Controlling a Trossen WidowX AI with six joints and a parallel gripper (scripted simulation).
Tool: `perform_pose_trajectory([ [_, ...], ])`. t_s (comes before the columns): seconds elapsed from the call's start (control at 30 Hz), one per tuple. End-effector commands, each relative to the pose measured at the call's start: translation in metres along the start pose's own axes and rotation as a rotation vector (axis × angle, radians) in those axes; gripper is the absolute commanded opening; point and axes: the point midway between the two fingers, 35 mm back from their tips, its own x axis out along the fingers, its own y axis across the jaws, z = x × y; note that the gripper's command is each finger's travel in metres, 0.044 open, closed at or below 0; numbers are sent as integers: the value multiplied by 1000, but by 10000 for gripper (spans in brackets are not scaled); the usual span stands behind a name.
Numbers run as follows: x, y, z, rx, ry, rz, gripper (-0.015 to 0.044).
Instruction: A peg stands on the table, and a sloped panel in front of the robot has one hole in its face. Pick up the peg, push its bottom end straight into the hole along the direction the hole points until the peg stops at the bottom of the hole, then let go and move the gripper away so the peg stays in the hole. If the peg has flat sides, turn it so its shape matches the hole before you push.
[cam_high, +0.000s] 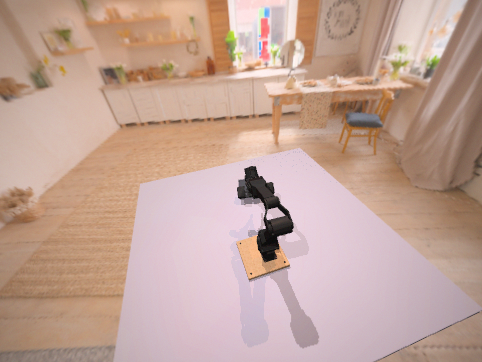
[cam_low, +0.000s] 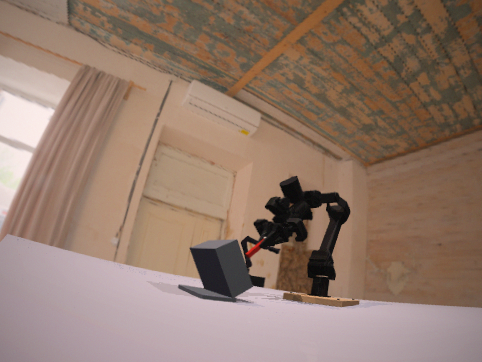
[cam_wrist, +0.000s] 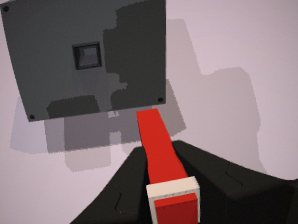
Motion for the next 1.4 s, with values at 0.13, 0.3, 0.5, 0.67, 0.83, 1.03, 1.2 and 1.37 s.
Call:
perform_pose_trajectory([
  [0.13, -3, 6, 0, 13, -54, 11, 0],
  [0.3, -5, 9, -1, 20, -83, 19, 0],
  [0.5, -7, 13, -1, 27, -112, 28, 0],
  [0.67, -3, 14, 1, 30, -122, 31, 0],
  [0.83, 3, 17, 3, 34, -137, 36, 0],
  [1.03, 9, 20, 6, 40, -155, 43, 0],
  [1.2, 15, 22, 8, 44, -170, 48, 0],
  [1.37, 20, 24, 9, 49, -185, 53, 0],
])
